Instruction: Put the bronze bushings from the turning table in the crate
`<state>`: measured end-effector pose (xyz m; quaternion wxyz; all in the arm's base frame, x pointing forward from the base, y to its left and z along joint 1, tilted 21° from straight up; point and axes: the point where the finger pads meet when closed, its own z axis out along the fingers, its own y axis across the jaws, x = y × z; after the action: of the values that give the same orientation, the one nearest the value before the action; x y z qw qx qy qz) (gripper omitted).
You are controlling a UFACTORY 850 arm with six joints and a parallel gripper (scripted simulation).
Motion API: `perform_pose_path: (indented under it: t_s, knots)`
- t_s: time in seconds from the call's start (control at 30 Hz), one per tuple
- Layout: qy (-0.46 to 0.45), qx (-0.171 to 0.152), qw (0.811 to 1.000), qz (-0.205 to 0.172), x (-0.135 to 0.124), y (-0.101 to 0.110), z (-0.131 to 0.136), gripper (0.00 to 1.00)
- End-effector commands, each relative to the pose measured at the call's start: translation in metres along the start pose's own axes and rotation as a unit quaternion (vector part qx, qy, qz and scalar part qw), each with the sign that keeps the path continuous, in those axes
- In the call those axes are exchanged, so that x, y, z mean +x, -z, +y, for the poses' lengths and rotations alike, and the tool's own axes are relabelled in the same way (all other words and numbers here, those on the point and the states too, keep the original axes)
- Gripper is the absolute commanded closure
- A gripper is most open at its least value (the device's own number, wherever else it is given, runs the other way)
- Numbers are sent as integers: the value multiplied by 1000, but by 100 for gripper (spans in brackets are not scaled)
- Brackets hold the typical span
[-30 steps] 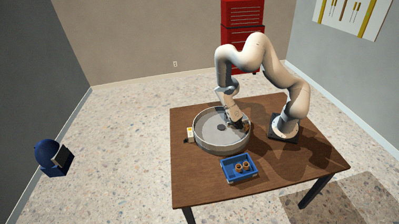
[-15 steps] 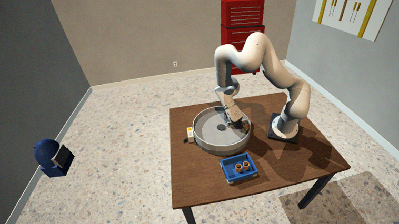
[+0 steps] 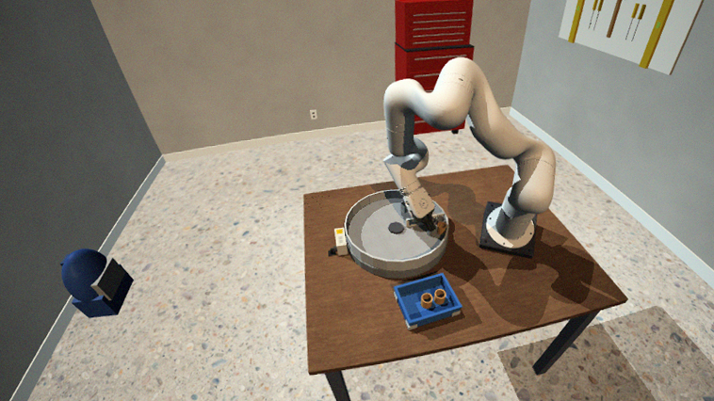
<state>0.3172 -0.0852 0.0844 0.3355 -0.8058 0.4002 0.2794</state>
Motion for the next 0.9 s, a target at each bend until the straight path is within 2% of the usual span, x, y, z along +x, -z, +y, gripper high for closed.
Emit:
perform_pose_path:
  t_s: [0.0,0.13,0.33,0.63,0.87]
  knots:
    - [0,-1,1000,1,0,0,0,100]
    - [0,-1,1000,1,0,0,-1,100]
    - [0,-1,1000,1,-9,-7,-26,100]
    - [0,-1,1000,1,-10,-9,-31,100]
    - [0,-1,1000,1,-18,-15,-65,100]
